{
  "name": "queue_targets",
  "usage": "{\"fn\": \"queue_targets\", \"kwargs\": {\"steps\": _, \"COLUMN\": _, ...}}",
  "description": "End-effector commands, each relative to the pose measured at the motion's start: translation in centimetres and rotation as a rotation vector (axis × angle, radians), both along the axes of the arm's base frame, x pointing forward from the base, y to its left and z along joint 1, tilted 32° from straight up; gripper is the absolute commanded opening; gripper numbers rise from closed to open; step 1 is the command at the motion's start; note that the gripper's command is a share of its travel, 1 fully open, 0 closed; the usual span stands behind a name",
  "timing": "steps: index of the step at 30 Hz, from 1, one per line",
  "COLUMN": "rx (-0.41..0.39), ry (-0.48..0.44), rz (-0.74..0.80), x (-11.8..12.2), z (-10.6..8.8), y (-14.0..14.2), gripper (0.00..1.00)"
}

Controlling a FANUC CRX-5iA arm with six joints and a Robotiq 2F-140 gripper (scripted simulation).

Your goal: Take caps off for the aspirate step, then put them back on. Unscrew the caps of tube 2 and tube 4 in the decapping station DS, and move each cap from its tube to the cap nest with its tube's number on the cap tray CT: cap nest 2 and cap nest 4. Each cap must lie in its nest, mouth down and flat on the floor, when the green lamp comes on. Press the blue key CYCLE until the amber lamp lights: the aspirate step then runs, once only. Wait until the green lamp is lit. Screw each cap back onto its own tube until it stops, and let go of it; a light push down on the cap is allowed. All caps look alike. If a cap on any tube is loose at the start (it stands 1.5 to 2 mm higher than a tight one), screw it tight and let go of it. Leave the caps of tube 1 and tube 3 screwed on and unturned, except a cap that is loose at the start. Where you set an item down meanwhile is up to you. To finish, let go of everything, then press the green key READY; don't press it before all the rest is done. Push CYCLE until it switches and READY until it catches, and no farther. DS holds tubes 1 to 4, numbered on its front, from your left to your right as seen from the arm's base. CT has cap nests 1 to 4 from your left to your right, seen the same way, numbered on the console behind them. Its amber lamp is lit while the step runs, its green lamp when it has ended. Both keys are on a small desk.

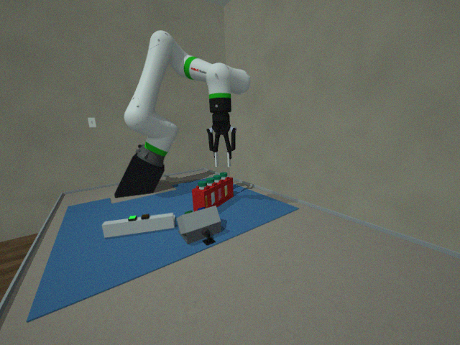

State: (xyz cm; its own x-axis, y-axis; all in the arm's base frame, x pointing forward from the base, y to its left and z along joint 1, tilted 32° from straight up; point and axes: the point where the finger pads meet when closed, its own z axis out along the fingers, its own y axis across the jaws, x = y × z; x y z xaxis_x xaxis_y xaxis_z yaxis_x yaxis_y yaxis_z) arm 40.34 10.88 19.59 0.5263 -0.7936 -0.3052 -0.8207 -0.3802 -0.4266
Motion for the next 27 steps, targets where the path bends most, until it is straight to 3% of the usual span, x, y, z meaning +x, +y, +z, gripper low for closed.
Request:
{"fn": "queue_targets", "kwargs": {"steps": 1, "rx": 0.0, "ry": 0.0, "rz": -0.001, "x": 0.2, "z": -0.7, "y": 0.4, "gripper": 0.35}}
{"fn": "queue_targets", "kwargs": {"steps": 10, "rx": 0.0, "ry": 0.0, "rz": -0.001, "x": 0.8, "z": -2.9, "y": 1.6, "gripper": 0.35}}
{"fn": "queue_targets", "kwargs": {"steps": 27, "rx": 0.0, "ry": 0.0, "rz": -0.001, "x": 0.9, "z": -3.4, "y": 1.9, "gripper": 0.35}}
